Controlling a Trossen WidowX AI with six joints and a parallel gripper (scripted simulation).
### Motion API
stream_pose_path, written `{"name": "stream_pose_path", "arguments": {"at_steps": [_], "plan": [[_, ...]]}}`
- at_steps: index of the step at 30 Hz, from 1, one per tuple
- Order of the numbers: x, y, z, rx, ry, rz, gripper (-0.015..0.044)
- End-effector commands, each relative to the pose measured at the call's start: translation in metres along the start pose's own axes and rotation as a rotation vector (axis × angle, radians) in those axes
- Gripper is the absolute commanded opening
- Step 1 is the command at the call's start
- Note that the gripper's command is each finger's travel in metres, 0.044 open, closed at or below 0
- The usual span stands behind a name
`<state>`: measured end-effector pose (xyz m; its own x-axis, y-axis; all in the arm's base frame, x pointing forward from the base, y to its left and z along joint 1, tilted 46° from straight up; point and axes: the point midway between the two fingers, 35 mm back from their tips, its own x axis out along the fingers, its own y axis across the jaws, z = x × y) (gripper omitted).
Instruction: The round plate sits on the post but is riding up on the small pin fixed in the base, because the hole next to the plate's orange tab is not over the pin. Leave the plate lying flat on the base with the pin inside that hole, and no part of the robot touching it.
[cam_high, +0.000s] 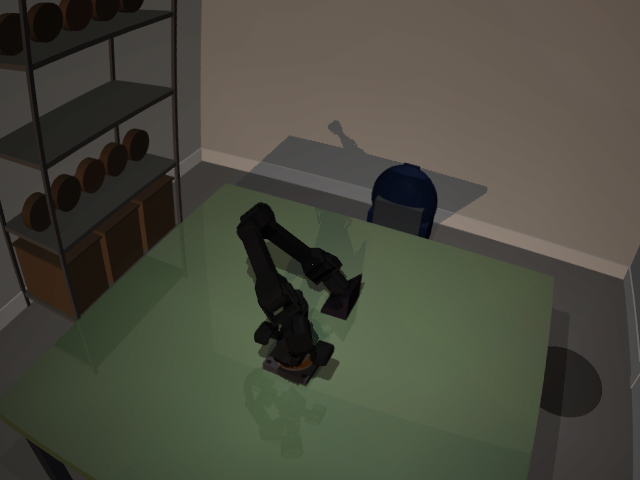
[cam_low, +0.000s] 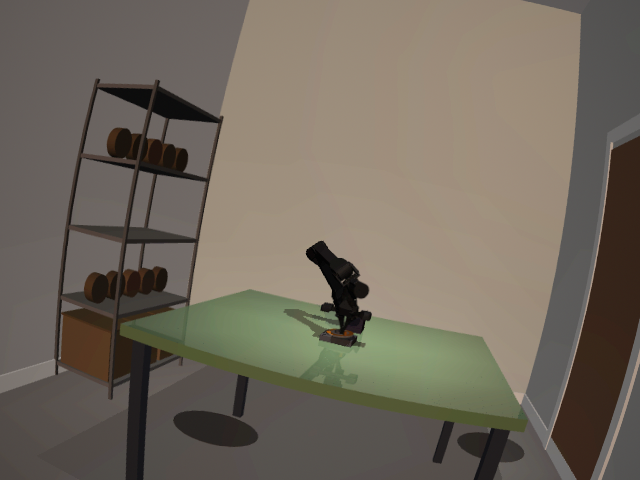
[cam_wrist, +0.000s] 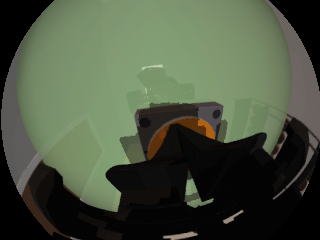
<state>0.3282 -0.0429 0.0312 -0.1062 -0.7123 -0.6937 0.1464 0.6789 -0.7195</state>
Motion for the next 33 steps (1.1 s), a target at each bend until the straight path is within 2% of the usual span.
{"name": "stream_pose_path", "arguments": {"at_steps": [1,33], "plan": [[0.0,0.008,-0.003,0.0,0.004,0.004,0.0],[-0.003,0.035,-0.033,-0.001,0.005,0.006,0.0]]}}
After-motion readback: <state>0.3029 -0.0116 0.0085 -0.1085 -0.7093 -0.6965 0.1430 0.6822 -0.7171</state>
